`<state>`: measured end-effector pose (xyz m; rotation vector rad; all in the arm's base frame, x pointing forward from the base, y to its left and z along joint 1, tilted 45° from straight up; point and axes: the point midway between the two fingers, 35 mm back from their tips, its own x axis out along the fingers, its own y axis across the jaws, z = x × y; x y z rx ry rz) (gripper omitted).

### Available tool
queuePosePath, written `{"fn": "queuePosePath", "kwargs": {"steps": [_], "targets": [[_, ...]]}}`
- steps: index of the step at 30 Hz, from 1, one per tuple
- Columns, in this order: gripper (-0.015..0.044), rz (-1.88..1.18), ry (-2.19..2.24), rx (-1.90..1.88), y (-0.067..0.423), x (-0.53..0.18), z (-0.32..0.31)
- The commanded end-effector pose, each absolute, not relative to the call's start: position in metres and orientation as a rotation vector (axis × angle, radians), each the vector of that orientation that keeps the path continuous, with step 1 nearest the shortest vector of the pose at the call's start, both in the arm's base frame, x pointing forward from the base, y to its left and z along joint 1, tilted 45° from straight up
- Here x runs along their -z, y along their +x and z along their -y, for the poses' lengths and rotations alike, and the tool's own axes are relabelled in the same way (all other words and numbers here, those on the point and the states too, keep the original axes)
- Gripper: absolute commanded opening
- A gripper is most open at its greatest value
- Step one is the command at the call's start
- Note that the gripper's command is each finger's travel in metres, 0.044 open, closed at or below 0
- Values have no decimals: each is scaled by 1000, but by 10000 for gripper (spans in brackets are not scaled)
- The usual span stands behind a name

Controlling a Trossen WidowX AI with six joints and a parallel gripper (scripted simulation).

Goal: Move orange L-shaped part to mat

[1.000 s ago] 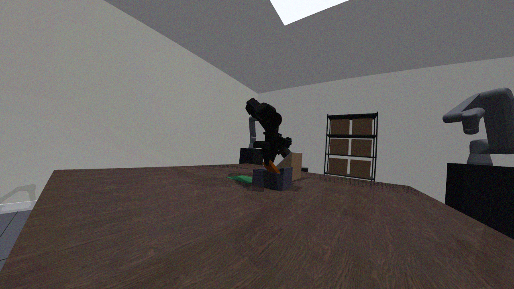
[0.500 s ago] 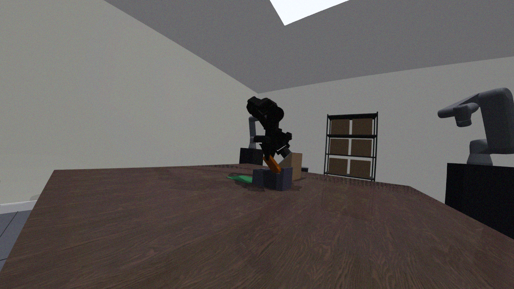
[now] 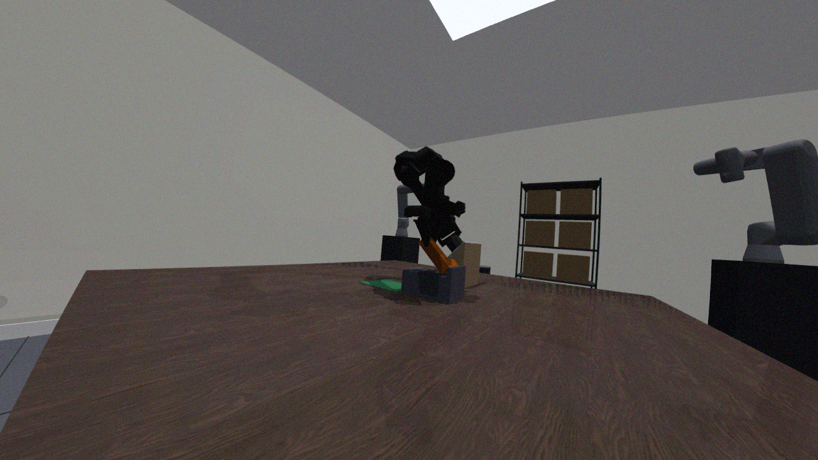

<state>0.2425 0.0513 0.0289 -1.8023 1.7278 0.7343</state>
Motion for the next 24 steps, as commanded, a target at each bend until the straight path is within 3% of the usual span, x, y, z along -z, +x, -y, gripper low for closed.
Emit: {"fn": "queuePosePath", "kwargs": {"steps": [1, 24], "targets": [[0, -1723, -1793, -732, 243, -34, -57], [0, -1724, -1794, -732, 242, -56, -53]]}}
